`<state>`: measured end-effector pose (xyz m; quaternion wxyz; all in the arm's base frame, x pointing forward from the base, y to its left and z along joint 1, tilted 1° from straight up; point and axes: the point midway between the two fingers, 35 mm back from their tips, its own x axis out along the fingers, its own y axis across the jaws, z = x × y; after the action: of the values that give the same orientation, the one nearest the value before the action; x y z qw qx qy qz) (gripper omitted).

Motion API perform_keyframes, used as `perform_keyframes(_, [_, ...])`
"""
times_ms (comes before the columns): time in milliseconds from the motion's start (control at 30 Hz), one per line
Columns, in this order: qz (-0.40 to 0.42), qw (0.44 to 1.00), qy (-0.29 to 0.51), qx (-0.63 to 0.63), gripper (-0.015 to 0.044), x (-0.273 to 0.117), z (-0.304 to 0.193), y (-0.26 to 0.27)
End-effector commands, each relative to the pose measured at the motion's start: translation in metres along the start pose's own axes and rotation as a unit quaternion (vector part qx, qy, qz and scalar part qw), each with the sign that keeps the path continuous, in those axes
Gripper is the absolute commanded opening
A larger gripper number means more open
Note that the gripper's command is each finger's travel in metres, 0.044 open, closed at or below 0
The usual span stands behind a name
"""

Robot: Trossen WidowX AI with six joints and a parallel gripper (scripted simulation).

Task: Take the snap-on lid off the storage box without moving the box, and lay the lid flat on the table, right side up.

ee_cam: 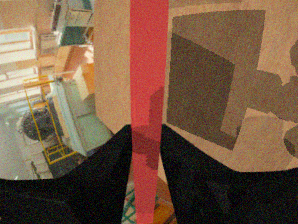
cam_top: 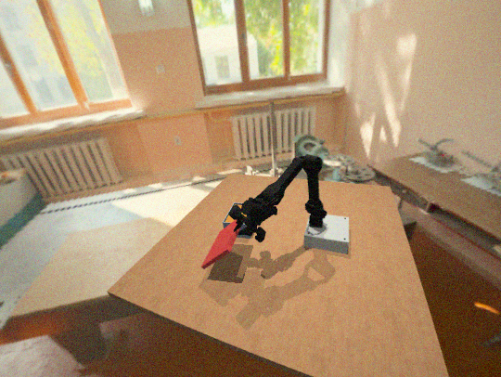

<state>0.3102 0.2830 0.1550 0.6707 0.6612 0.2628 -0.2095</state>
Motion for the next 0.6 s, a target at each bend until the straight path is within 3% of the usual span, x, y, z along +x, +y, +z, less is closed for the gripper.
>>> perform_keyframes(0, [0.005, 1.0, -0.003, 0.004, 0.0, 0.001, 0.001, 0.0])
perform_keyframes(567, [0.005, 1.0, -0.003, 0.004, 0.0, 0.01, 0.001, -0.01])
